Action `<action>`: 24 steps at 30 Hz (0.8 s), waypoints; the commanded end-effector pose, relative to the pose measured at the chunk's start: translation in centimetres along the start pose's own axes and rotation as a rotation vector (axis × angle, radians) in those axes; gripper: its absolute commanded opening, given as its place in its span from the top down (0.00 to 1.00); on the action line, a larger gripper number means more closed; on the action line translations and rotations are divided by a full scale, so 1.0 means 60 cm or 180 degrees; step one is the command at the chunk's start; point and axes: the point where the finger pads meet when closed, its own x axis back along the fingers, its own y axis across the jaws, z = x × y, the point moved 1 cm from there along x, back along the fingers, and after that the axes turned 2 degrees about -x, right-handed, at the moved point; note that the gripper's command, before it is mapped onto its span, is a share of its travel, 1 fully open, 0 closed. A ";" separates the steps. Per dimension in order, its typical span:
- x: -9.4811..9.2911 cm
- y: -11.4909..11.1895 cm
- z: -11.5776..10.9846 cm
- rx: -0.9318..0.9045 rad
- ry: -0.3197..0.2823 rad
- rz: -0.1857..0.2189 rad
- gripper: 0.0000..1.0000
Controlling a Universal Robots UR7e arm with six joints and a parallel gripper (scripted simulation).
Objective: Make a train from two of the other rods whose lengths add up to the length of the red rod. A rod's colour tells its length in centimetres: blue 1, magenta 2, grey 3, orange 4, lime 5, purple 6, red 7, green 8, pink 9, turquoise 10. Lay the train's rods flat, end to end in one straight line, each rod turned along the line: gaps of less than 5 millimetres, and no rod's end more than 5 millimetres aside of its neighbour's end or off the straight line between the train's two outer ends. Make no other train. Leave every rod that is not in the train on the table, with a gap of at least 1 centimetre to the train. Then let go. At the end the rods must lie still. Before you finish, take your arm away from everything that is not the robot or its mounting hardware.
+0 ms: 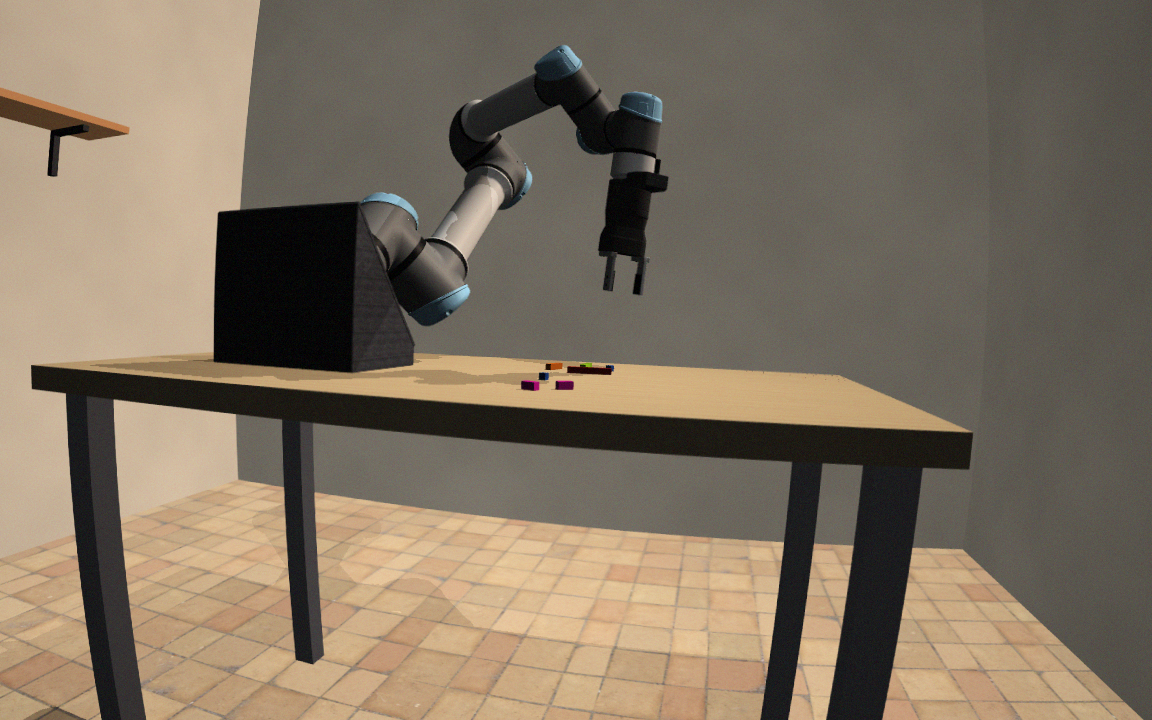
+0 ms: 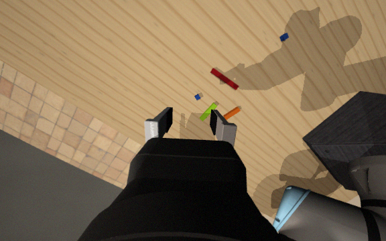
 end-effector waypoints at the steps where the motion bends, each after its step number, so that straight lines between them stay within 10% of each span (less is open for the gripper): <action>1: -0.026 0.032 -0.017 0.0122 0.0080 0.0061 0.00; 24: -0.127 0.133 -0.060 0.0496 0.0296 0.0184 0.00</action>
